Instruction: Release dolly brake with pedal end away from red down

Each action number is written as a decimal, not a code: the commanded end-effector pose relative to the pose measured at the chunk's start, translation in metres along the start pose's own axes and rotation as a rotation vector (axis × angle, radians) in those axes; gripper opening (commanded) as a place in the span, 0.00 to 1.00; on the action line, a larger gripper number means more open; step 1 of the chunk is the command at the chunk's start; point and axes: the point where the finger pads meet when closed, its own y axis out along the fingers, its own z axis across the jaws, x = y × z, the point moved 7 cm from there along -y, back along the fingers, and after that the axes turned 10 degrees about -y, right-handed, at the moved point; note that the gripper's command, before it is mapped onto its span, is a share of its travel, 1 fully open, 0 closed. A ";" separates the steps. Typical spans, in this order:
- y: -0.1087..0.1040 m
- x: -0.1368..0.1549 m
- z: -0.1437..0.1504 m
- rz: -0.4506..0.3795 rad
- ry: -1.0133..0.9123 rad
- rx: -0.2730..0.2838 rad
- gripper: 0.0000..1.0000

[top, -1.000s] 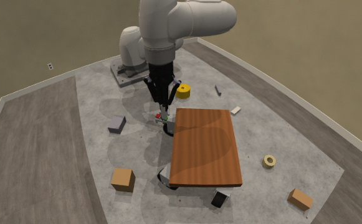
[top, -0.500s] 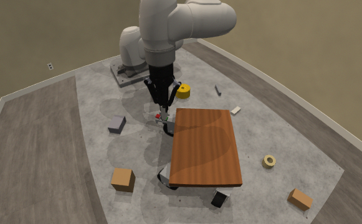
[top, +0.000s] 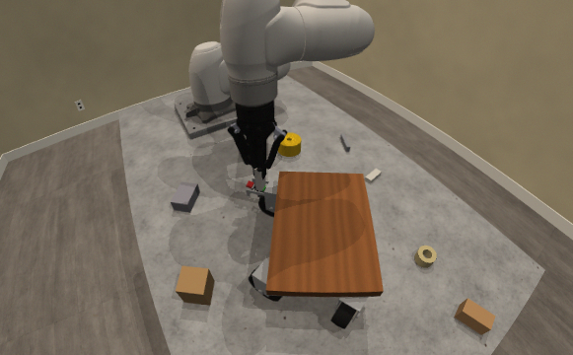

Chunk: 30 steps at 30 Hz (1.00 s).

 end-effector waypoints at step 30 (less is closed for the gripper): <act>-0.048 0.000 0.000 -0.001 0.000 0.001 0.00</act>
